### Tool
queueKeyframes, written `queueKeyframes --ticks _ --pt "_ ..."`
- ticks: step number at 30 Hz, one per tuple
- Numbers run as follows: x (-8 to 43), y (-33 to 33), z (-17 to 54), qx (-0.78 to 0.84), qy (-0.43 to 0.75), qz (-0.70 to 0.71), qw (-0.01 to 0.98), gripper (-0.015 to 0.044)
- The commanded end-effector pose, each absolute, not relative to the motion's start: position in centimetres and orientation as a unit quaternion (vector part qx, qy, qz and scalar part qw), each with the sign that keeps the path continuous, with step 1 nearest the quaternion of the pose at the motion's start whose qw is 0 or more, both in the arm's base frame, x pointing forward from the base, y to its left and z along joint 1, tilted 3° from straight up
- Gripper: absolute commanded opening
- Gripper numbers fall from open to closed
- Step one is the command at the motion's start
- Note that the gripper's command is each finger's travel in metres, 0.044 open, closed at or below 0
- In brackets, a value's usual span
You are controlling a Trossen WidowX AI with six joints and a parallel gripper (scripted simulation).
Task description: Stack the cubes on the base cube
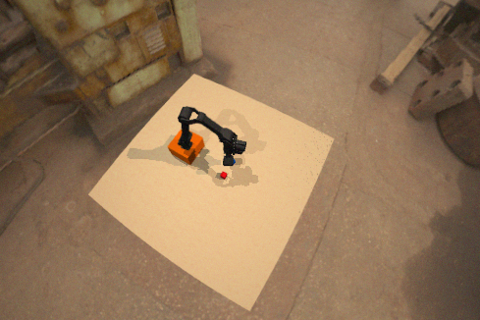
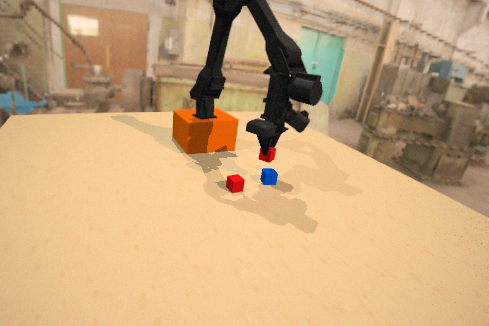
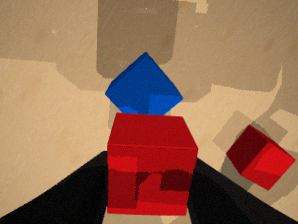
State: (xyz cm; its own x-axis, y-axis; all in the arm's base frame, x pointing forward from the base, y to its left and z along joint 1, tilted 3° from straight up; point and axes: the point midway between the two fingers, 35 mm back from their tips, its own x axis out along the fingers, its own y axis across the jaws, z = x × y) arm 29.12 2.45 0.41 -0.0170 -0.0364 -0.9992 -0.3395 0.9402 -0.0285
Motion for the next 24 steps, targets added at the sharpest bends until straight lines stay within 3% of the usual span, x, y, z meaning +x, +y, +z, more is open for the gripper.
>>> queueKeyframes --ticks 1,24 --pt "28.9 2.6 0.3 -0.128 0.706 0.108 0.688 0.0105" --pt "28.9 2.5 -2.3 -0.128 0.706 0.108 0.688 0.0105"
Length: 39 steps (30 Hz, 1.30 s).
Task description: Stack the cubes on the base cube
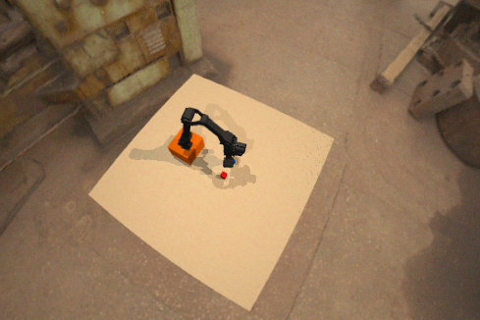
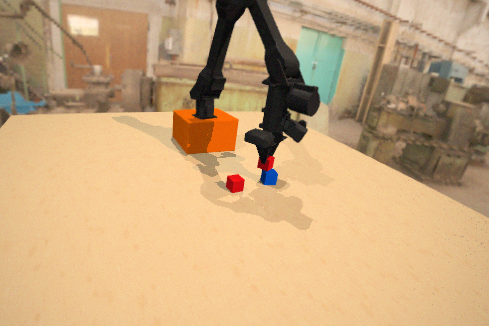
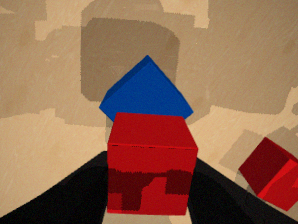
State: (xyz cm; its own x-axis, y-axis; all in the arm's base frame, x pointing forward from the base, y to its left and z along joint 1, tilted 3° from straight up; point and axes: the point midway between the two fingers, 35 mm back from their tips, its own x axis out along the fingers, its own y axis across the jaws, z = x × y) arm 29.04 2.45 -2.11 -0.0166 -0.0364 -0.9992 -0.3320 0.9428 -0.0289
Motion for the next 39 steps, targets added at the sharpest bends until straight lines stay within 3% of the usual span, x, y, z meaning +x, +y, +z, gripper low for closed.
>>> queueKeyframes --ticks 1,21,25,39 --pt "28.9 2.5 -2.3 -0.128 0.706 0.108 0.688 0.0105" --pt "28.8 2.5 -2.5 -0.128 0.706 0.108 0.688 0.0105" --pt "28.8 2.5 -2.5 -0.128 0.706 0.108 0.688 0.0205" --pt "28.9 2.5 -0.9 -0.130 0.706 0.107 0.688 0.0205"
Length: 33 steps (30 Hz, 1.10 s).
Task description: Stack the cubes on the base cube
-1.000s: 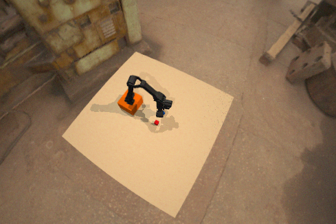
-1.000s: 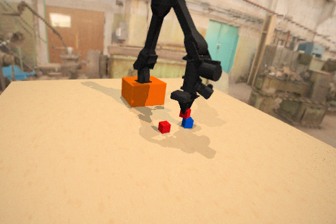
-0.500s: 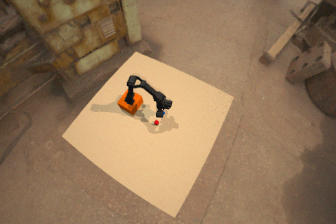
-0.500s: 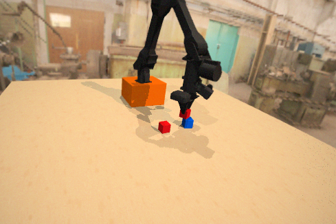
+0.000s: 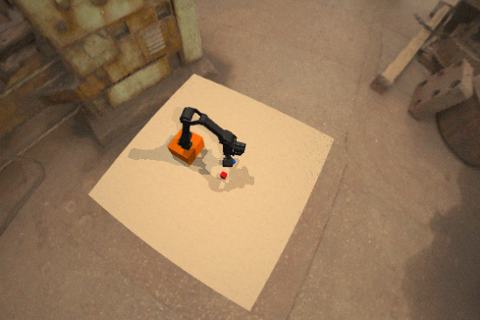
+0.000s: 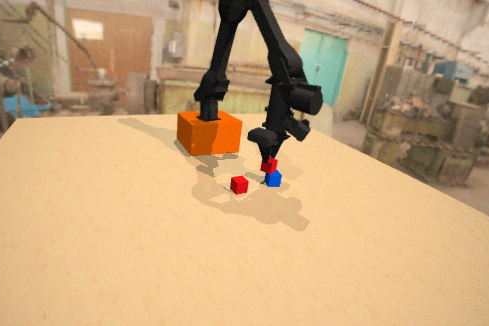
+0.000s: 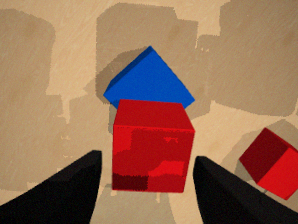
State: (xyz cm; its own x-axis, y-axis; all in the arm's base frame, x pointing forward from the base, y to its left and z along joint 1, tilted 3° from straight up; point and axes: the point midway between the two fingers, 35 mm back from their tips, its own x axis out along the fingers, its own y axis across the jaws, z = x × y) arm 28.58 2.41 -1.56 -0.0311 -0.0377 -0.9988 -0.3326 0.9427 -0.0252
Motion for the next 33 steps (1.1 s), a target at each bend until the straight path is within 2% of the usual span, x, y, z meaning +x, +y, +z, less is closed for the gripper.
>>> queueKeyframes --ticks 1,16,17,19,33 --pt "28.9 2.5 -0.8 -0.130 0.706 0.107 0.688 0.0205" --pt "29.0 2.5 0.6 -0.130 0.706 0.107 0.688 0.0205" --pt "28.8 2.4 0.4 -0.127 0.709 0.104 0.686 0.0231" --pt "28.9 2.0 0.5 -0.097 0.713 0.074 0.691 0.0265" --pt "29.6 -2.6 2.6 0.221 0.669 -0.252 0.663 0.0265"
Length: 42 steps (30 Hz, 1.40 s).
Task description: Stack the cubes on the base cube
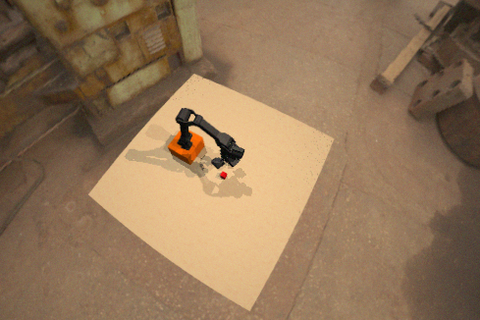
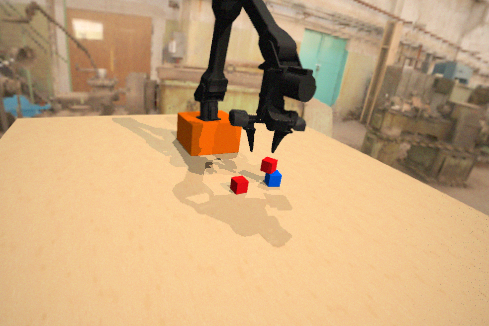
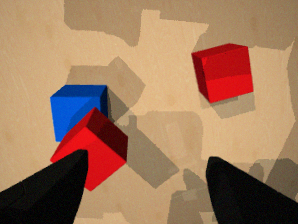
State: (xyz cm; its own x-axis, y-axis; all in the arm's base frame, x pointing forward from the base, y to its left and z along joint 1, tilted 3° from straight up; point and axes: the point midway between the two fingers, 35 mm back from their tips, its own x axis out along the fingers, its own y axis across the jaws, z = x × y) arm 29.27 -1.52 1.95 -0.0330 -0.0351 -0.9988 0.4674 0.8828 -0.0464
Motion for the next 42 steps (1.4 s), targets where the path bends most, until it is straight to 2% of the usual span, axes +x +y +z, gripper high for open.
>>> queueKeyframes --ticks 1,16,25,31,42 --pt "29.7 -2.9 2.8 0.243 0.660 -0.274 0.656 0.0265" --pt "29.4 -7.8 5.0 0.514 0.462 -0.545 0.475 0.0265" --pt "29.4 -7.8 4.8 0.517 0.459 -0.547 0.472 0.0265" --pt "29.3 -8.1 -1.0 0.517 0.459 -0.548 0.472 0.0265" --pt "29.2 -8.1 -2.7 0.517 0.459 -0.548 0.472 0.0265"
